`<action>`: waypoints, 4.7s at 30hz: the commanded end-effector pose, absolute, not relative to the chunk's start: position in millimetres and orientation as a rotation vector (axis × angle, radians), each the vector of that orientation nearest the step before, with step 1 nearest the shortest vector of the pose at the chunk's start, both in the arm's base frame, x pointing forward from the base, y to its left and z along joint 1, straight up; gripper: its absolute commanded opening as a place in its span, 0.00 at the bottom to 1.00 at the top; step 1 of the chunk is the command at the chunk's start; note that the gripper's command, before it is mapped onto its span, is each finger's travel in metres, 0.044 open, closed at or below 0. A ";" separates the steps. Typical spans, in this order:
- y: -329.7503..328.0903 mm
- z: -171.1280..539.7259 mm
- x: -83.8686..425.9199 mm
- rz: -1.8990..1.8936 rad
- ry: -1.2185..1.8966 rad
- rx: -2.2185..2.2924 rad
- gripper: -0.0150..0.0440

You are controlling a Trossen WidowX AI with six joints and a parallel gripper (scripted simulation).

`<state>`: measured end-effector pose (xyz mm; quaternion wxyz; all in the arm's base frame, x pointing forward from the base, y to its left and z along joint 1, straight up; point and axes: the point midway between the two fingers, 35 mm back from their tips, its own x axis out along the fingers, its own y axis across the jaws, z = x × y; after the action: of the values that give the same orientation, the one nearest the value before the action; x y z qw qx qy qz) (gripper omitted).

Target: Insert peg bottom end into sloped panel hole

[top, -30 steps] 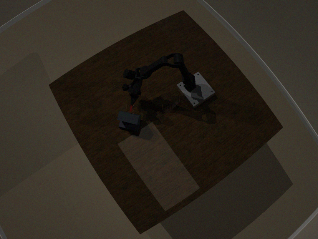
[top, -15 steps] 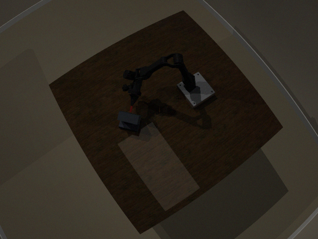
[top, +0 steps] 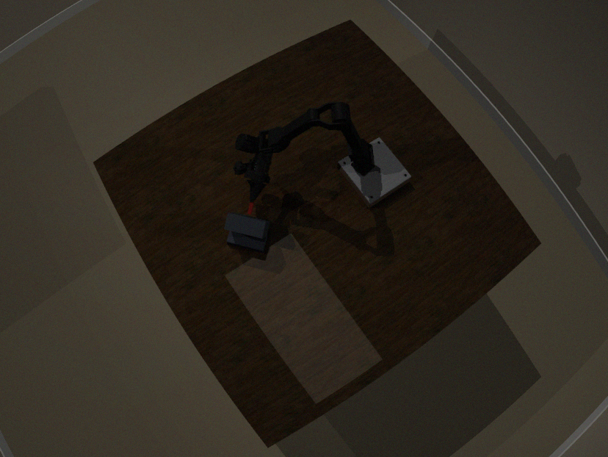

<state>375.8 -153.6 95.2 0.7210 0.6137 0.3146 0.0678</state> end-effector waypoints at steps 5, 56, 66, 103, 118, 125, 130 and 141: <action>-151.8 91.9 374.9 0.151 0.697 1.356 0.25; -136.9 80.0 399.5 0.153 0.695 1.357 0.25; -136.1 80.3 400.1 0.158 0.696 1.356 0.25; -151.3 85.0 382.1 0.146 0.708 1.350 1.00; -164.0 89.0 364.7 0.139 0.715 1.349 1.00; -169.6 91.0 356.3 0.138 0.717 1.349 1.00; -173.4 92.6 350.3 0.137 0.717 1.351 1.00; -181.1 95.7 336.4 0.137 0.714 1.355 1.00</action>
<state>338.8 -177.3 91.2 0.7152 0.6151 0.3265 0.0585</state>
